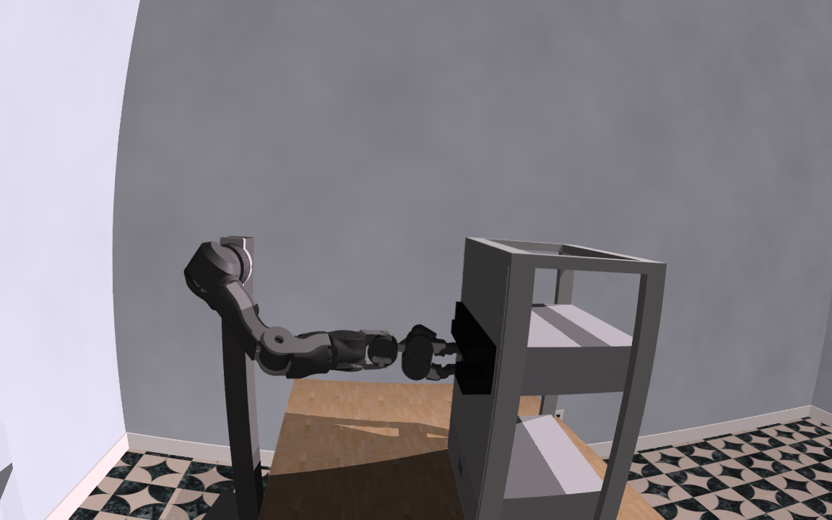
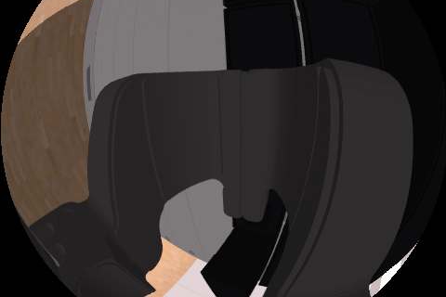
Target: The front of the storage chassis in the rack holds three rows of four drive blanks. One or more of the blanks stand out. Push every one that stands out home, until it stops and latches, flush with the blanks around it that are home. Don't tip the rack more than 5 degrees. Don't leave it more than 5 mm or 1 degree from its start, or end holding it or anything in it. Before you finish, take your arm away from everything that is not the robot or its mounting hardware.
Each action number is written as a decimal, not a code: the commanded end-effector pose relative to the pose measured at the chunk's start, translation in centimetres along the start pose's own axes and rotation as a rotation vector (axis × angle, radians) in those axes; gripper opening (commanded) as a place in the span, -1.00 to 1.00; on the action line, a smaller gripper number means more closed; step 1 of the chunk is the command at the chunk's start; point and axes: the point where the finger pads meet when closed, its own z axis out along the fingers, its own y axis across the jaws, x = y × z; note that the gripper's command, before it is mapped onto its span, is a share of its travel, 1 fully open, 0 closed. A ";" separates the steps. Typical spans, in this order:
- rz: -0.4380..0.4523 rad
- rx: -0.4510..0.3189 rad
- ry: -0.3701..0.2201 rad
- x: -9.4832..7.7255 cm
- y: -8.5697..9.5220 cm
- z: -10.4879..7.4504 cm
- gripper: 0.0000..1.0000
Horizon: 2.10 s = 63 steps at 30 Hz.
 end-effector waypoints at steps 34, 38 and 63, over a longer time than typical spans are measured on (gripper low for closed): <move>-0.006 -0.092 0.020 0.7 3.4 0.5 -1.00; -0.006 -0.092 0.020 0.7 3.4 0.5 -1.00; -0.005 -0.100 0.022 0.6 3.2 -7.2 -1.00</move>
